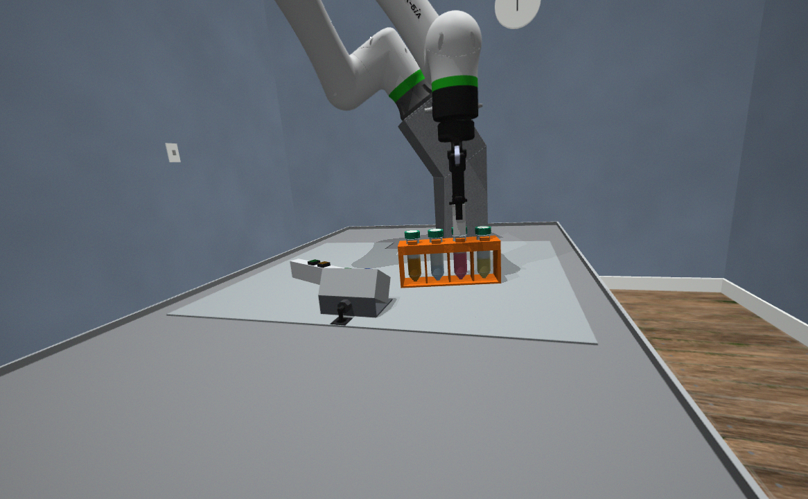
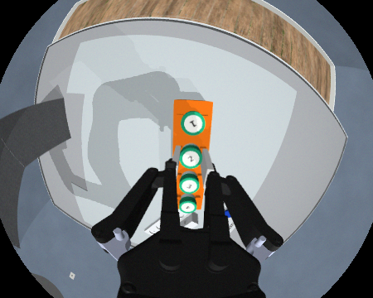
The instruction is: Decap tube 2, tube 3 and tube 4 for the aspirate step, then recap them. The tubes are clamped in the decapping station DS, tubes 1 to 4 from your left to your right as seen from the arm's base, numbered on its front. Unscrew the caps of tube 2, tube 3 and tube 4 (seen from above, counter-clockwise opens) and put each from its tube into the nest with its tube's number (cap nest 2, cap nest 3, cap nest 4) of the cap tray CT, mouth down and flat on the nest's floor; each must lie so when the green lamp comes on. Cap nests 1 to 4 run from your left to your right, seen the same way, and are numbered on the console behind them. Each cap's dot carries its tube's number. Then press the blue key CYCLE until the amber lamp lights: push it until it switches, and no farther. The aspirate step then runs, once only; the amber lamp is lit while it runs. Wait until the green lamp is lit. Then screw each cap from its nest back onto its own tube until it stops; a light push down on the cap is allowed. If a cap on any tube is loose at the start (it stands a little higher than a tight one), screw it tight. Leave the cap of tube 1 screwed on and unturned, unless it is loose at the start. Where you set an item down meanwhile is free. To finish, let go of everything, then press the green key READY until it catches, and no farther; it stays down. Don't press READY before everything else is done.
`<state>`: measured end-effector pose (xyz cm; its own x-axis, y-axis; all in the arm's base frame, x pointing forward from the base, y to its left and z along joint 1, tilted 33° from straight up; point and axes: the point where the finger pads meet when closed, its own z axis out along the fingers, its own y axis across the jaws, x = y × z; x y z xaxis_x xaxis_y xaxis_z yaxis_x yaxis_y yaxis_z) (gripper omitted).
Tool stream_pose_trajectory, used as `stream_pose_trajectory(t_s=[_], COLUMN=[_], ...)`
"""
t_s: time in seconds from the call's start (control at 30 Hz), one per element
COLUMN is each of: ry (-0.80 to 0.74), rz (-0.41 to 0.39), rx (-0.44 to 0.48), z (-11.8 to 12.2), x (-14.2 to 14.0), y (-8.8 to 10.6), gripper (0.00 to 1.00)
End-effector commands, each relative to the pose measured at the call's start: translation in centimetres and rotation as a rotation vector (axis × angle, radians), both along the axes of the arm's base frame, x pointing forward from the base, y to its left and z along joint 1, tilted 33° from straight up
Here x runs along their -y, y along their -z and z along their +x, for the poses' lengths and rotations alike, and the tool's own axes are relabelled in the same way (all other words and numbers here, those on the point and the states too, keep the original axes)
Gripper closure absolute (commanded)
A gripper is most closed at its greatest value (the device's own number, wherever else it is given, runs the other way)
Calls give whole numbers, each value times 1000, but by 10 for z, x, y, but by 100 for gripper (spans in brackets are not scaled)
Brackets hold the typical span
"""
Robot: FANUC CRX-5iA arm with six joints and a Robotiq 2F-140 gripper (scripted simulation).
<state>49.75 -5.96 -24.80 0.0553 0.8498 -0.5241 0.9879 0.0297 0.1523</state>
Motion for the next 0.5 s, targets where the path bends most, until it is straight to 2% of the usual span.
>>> stream_pose_trajectory(t_s=[0.0,0.07,0.3,0.33,0.47], ry=[-214,-275,-275,-275,-275], rz=[-34,-44,-44,-44,-44], rx=[-147,-186,-186,-186,-186], z=[1,1,1,1,1], x=[0,0,0,0,0], y=[0,0,0,0,0], gripper=[100,100,100,65,65])
